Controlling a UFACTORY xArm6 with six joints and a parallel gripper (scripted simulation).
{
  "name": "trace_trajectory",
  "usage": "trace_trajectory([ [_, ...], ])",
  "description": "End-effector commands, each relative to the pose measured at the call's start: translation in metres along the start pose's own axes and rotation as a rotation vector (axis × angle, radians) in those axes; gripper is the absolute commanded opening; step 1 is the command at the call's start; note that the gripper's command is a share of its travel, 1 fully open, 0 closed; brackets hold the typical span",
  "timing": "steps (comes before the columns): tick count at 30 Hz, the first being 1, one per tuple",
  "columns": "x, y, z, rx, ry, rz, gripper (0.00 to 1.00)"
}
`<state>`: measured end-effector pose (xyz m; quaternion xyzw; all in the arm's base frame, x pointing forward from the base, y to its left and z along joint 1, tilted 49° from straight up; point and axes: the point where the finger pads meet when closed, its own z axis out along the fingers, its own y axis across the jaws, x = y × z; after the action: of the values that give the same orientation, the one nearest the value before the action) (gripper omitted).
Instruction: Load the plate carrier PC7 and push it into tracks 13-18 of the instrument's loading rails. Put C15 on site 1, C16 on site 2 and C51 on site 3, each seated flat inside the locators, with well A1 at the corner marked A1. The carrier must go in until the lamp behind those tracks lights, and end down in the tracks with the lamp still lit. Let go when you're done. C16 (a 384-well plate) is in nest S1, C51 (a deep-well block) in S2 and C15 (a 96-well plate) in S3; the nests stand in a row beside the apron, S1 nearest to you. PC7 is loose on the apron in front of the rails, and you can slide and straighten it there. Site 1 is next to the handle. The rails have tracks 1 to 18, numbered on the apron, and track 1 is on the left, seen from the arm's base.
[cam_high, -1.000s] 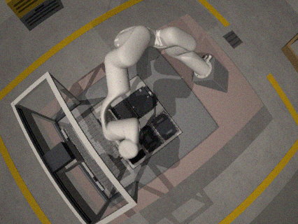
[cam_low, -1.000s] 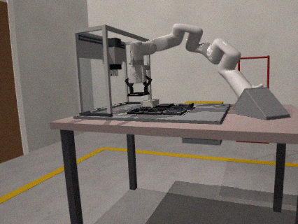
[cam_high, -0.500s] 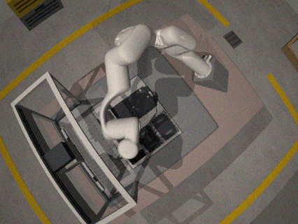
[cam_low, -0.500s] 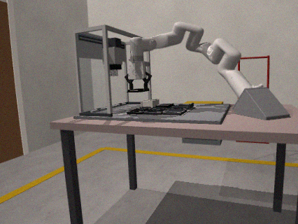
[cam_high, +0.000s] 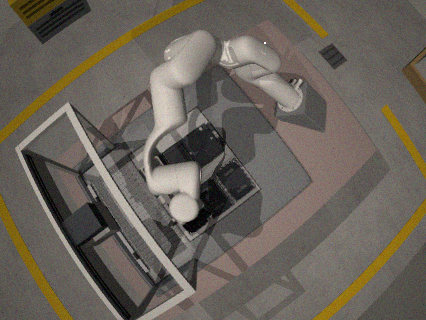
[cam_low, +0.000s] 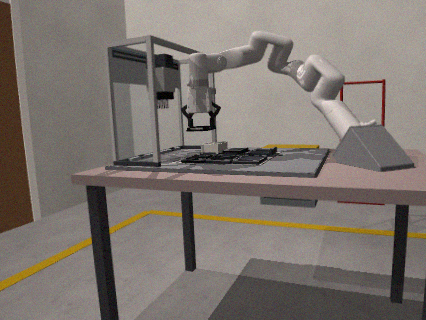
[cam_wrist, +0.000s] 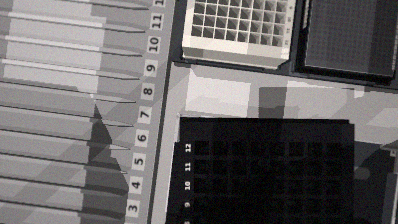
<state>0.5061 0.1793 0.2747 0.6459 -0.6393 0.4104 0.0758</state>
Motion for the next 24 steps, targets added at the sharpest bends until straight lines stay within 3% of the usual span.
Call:
trace_trajectory([
  [1, 0.012, 0.015, -0.002, 0.005, -0.005, -0.133, 0.00],
  [24, 0.075, 0.100, 0.000, 0.006, -0.003, -0.833, 0.00],
])
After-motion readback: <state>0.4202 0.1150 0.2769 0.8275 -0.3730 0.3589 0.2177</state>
